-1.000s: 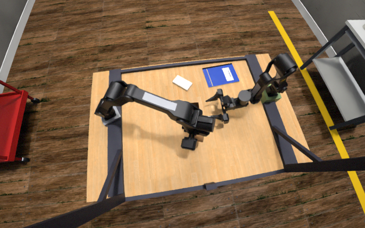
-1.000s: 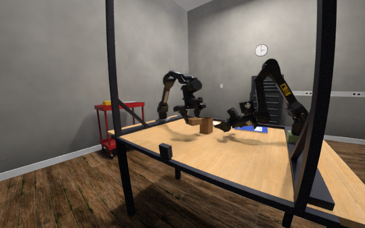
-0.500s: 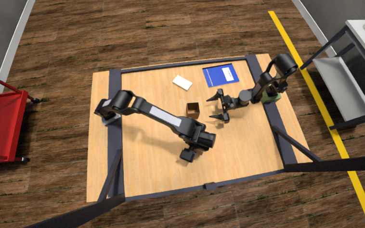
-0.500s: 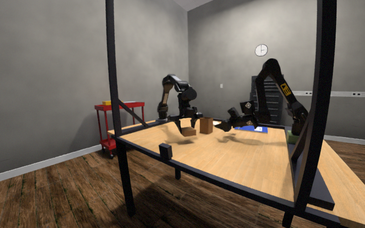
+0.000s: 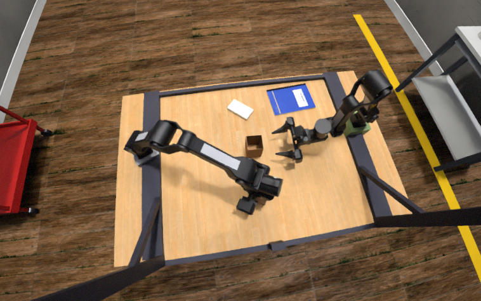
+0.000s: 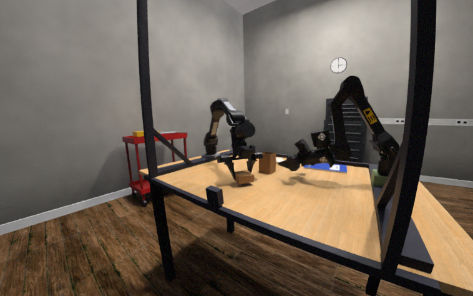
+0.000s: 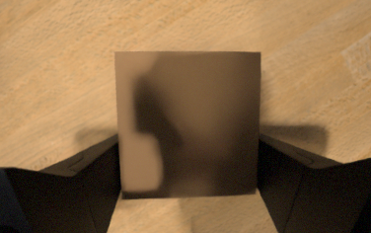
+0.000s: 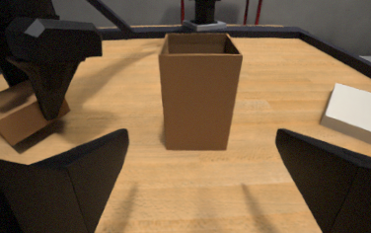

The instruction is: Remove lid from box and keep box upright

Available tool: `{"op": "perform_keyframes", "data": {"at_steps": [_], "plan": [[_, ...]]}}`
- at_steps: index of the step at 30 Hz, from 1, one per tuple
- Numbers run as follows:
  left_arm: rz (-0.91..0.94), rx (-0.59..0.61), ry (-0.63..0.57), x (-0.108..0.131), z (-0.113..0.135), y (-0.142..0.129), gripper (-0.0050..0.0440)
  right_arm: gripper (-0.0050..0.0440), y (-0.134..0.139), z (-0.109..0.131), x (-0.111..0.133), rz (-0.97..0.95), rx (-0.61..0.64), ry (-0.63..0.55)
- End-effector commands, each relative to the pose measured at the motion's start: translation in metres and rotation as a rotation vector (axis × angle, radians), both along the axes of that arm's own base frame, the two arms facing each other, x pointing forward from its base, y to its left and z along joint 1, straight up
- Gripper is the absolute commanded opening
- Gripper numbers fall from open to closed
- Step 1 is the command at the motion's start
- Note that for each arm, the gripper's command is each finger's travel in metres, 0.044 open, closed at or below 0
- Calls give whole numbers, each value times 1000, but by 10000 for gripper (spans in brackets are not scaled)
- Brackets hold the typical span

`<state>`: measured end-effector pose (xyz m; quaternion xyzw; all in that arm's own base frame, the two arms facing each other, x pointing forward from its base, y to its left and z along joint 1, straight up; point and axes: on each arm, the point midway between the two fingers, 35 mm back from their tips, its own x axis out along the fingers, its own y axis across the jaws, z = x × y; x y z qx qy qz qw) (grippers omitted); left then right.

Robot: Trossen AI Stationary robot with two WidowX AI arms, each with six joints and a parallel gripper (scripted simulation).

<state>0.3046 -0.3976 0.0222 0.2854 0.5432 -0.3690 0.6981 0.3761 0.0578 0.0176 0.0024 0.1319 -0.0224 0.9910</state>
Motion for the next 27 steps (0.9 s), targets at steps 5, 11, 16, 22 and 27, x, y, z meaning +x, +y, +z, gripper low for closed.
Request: {"op": "perform_keyframes", "data": {"at_steps": [5, 11, 16, 22, 27], "plan": [[-5, -14, -9, 1, -3, -3, -50, 440, 1, 8, 2, -2, 7, -22], [-5, -16, -11, 1, -8, -4, -50, 440, 1, 8, 2, -2, 7, -22], [-5, -16, -10, 1, -11, -4, -50, 440, 1, 8, 2, -2, 7, -22], [-3, -36, -27, 4, -1, -7, -50, 440, 1, 8, 2, -2, 7, -22], [-3, -36, -27, 4, -1, -7, 72, 440, 1, 8, 2, -2, 7, -22]]}}
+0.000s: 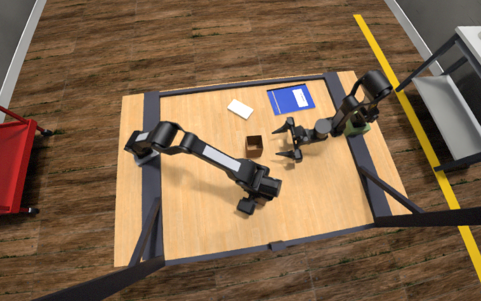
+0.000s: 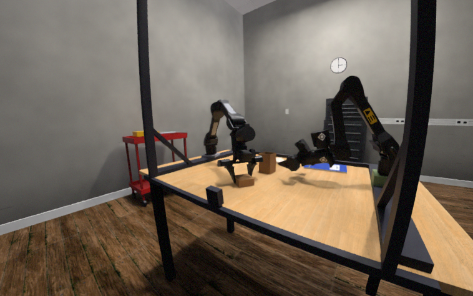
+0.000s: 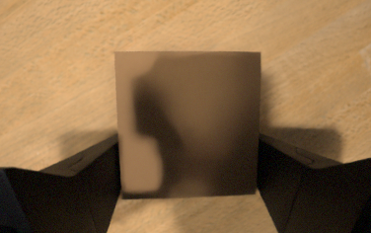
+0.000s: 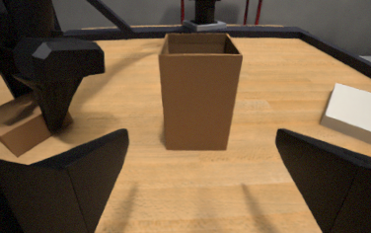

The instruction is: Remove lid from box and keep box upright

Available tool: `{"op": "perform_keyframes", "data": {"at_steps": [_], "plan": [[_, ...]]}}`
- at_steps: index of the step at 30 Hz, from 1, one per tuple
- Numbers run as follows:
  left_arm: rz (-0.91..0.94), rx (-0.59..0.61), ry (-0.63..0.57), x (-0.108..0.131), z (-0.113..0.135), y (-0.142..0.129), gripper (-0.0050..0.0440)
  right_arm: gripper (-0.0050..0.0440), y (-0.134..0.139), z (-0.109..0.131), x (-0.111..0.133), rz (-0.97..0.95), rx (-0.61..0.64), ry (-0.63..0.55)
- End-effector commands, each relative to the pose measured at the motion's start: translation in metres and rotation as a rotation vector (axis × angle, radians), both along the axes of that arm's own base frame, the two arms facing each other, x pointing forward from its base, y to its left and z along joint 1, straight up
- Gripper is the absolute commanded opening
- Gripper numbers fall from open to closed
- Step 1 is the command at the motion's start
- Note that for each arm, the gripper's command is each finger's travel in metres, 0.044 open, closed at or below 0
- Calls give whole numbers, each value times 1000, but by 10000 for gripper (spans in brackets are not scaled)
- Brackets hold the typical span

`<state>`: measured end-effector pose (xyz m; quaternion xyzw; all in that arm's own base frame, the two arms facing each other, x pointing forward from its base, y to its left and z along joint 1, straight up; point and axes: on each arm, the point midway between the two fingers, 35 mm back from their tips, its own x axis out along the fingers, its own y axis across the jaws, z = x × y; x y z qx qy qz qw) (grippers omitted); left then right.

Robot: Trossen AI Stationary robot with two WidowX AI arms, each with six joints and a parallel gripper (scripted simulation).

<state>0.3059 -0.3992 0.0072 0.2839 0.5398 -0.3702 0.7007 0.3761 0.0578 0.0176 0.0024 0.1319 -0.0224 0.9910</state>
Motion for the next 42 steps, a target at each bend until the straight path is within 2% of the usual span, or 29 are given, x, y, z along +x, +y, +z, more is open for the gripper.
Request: {"op": "perform_keyframes", "data": {"at_steps": [1, 4, 6, 15, 21, 23, 25, 30, 34, 38, 40, 42], "plan": [[-3, -28, -21, 2, 15, -5, 96, 440, 1, 8, 2, -2, 7, -22], [-3, -28, -21, 2, 15, -5, 168, 440, 1, 8, 2, -2, 7, -22], [-3, -28, -21, 2, 15, -5, 168, 440, 1, 8, 2, -2, 7, -22], [-3, -28, -21, 2, 15, -5, 383, 440, 1, 8, 2, -2, 7, -22], [-6, -50, -37, -5, 81, 6, 383, 440, 1, 8, 2, -2, 7, -22], [-6, -50, -37, -5, 81, 6, 383, 440, 1, 8, 2, -2, 7, -22], [-5, -50, -37, -8, 93, 10, 383, 440, 1, 8, 2, -2, 7, -22], [7, -33, -35, -9, 87, 18, 383, 440, -1, 14, 0, -2, 6, -29], [35, -55, -72, -8, 95, 30, 383, 440, -4, 31, -3, 3, 3, -47], [82, -90, -141, -8, 109, 53, 383, 440, -10, 58, -8, 7, 2, -75], [82, -90, -141, -8, 109, 53, 383, 440, -10, 58, -8, 7, 2, -75], [113, -114, -187, -8, 118, 68, 383, 440, -13, 74, -11, 9, 2, -91]]}}
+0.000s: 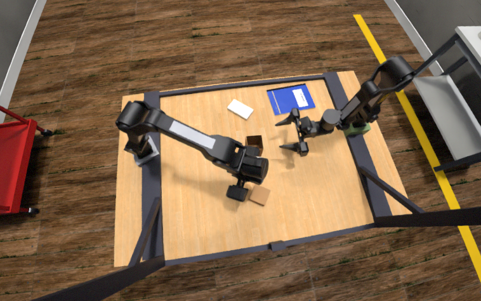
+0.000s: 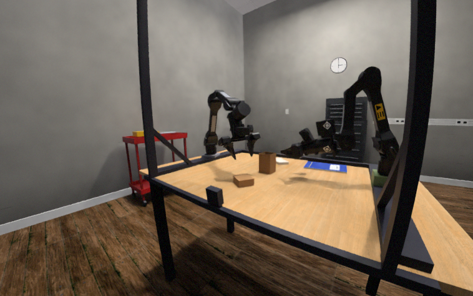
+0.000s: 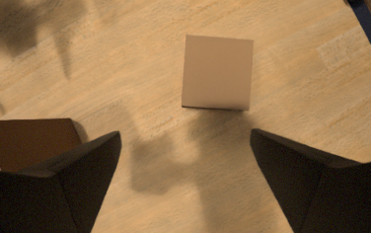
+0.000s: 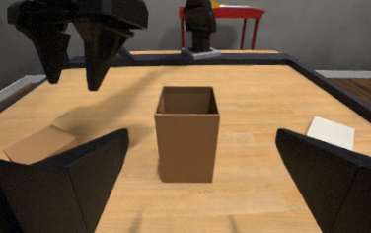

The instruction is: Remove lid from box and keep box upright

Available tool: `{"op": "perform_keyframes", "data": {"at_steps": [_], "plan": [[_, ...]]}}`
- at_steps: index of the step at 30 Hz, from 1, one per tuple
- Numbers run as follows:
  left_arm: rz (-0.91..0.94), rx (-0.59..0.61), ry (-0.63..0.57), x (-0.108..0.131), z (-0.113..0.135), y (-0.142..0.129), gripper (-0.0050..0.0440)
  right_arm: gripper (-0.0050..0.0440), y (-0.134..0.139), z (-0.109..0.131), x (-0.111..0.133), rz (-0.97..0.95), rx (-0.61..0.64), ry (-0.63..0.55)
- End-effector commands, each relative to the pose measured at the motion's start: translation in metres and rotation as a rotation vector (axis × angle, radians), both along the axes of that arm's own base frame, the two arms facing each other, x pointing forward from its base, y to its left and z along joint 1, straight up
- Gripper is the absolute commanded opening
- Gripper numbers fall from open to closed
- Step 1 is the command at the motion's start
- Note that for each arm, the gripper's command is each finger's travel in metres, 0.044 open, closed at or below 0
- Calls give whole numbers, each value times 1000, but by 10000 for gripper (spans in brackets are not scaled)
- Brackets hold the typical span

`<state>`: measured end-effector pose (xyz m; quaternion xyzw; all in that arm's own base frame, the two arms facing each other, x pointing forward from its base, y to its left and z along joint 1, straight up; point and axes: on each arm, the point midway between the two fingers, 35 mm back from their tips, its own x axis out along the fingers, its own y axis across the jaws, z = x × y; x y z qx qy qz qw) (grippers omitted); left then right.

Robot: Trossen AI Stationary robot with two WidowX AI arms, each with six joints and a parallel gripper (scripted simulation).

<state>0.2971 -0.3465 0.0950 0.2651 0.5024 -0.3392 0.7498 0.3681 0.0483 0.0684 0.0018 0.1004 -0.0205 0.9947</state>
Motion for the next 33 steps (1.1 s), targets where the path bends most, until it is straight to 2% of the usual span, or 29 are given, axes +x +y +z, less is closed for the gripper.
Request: {"op": "perform_keyframes", "data": {"at_steps": [1, 4, 13, 15, 24, 28, 30, 33], "plan": [[48, -77, -104, 1, 35, 24, 383, 440, -4, 30, -5, 7, 3, -35], [100, -117, -182, 0, 51, 49, 383, 440, -9, 52, -10, 10, 2, -58], [278, -257, -467, 2, 104, 140, 383, 440, -21, 140, -21, 19, 12, -208], [278, -257, -467, 2, 104, 140, 383, 440, -21, 140, -21, 19, 12, -208], [502, -438, -813, 6, 169, 246, 383, 440, -36, 205, -40, 31, 0, -240], [588, -505, -944, 8, 193, 284, 383, 440, -41, 230, -47, 36, -4, -249], [623, -534, -995, 9, 203, 299, 383, 440, -43, 241, -50, 37, -4, -259], [640, -536, -1003, 13, 202, 305, 383, 440, -44, 246, -51, 38, -5, -264]]}}
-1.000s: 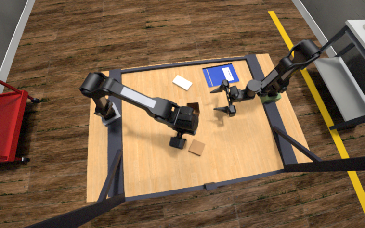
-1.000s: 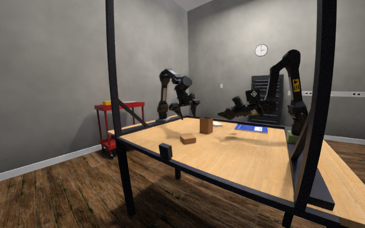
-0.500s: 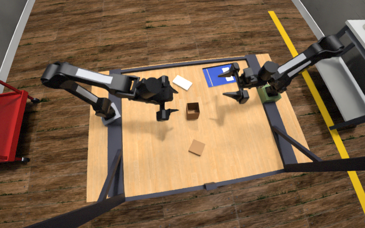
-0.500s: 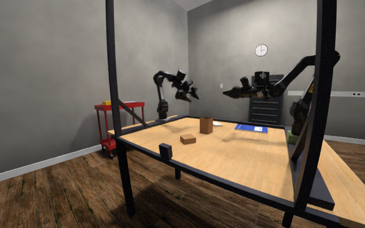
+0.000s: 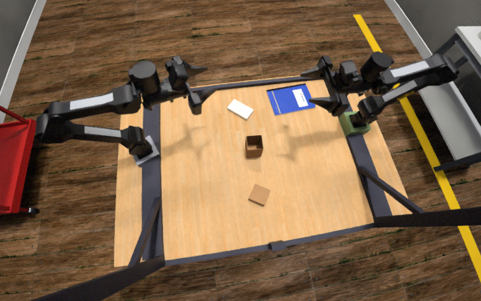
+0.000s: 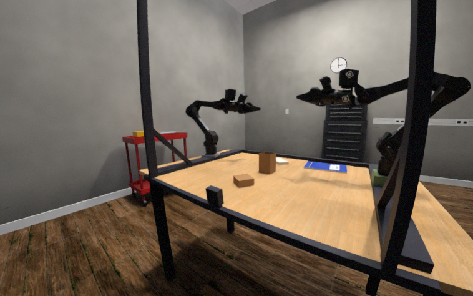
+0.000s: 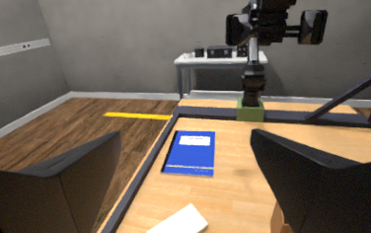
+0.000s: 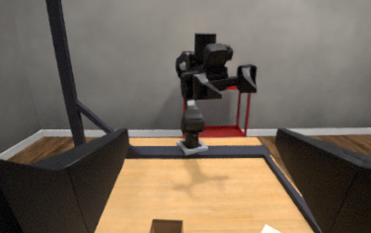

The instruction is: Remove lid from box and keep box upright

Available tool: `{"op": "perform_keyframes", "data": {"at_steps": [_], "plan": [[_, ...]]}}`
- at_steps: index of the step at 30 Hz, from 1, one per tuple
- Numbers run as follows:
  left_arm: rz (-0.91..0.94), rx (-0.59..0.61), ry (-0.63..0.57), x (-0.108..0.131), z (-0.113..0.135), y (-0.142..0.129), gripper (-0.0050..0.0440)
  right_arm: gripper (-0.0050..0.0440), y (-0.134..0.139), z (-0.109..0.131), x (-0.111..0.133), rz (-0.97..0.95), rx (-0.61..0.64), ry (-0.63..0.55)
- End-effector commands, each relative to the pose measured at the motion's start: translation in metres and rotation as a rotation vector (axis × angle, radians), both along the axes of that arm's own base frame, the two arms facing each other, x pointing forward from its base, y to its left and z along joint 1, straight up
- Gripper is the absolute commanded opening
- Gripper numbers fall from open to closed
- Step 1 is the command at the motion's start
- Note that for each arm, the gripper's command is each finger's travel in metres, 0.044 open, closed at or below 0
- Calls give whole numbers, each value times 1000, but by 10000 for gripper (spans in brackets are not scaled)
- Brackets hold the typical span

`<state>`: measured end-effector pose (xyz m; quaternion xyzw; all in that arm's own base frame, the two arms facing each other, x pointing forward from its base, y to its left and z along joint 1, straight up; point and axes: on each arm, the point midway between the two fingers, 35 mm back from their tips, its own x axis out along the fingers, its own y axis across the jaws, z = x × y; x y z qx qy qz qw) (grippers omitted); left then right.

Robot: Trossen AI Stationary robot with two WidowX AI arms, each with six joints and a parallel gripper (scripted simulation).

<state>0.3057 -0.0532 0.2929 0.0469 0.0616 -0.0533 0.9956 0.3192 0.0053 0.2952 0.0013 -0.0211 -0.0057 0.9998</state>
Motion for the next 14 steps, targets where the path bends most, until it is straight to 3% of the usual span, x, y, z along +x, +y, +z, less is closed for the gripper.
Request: {"op": "perform_keyframes", "data": {"at_steps": [1, 7, 14], "plan": [[24, -41, -56, 5, 8, 18, 383, 440, -2, 23, -3, 9, -3, -25], [92, -91, -149, 12, 25, 48, 383, 440, -6, 40, -6, 12, -4, -37], [104, -101, -181, 10, 33, 54, 383, 440, -5, 40, -5, 14, -4, -35]]}}
